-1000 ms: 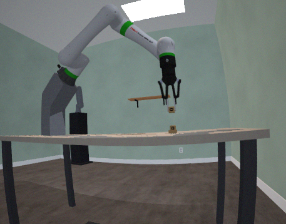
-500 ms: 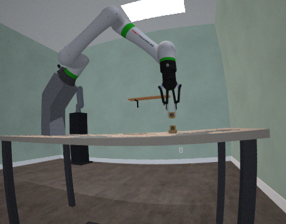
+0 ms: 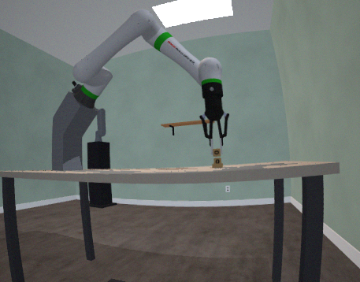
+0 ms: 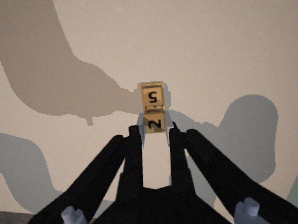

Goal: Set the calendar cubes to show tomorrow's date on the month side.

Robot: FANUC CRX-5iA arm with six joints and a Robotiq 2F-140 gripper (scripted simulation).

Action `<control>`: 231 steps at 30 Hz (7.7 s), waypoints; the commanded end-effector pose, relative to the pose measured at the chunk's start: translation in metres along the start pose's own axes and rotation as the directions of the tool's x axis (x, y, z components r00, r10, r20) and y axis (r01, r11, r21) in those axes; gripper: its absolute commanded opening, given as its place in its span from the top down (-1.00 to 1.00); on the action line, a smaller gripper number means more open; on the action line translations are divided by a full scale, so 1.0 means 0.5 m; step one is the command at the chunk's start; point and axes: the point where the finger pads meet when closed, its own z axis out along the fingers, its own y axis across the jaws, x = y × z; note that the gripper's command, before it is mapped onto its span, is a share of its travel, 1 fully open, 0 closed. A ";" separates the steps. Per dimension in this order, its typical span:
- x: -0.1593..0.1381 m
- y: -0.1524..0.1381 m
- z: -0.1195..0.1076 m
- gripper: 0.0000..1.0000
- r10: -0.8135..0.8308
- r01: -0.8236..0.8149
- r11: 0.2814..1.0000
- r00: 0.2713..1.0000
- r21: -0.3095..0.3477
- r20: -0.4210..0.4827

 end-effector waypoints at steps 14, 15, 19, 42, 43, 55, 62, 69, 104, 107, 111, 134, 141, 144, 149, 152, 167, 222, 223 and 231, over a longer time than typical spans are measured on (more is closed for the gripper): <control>0.000 0.001 0.003 0.49 0.000 0.000 1.000 1.000 0.000 0.000; 0.000 0.001 0.003 0.49 0.000 0.000 1.000 1.000 0.000 0.000; 0.000 0.001 0.003 0.49 0.000 0.000 1.000 1.000 0.000 0.000; 0.000 0.001 0.004 0.49 0.000 0.000 1.000 1.000 0.000 0.000; 0.000 0.001 0.004 0.49 0.000 0.000 1.000 1.000 0.000 0.000; 0.000 0.001 0.011 0.49 0.000 0.000 1.000 1.000 0.000 0.000; 0.000 0.001 0.019 0.49 0.000 0.000 1.000 1.000 0.000 0.000; 0.000 0.001 0.031 0.49 0.000 0.000 1.000 1.000 0.000 0.000; 0.000 0.001 0.055 0.49 0.000 0.000 1.000 1.000 0.000 0.000; 0.000 0.001 0.055 0.49 0.000 0.000 1.000 1.000 0.000 0.000; 0.000 0.001 0.055 0.49 0.000 0.000 1.000 1.000 0.000 0.000; 0.000 0.001 0.063 0.49 0.000 0.000 1.000 1.000 0.000 0.000; 0.000 0.001 0.069 0.49 0.000 0.000 1.000 1.000 0.000 0.000; 0.000 0.001 0.072 0.49 0.000 0.000 1.000 1.000 0.000 0.000; 0.000 0.001 0.073 0.49 0.000 0.000 1.000 1.000 0.000 0.000; 0.000 0.001 0.074 0.49 0.000 0.000 1.000 1.000 0.000 0.000; 0.000 0.001 0.075 0.49 0.000 0.000 1.000 1.000 0.000 0.000; 0.000 0.001 0.075 0.49 0.000 0.000 1.000 1.000 0.000 0.000; 0.000 0.001 0.075 0.49 0.000 0.000 1.000 1.000 0.000 0.000; 0.000 0.001 0.075 0.49 0.000 0.000 1.000 1.000 0.000 0.000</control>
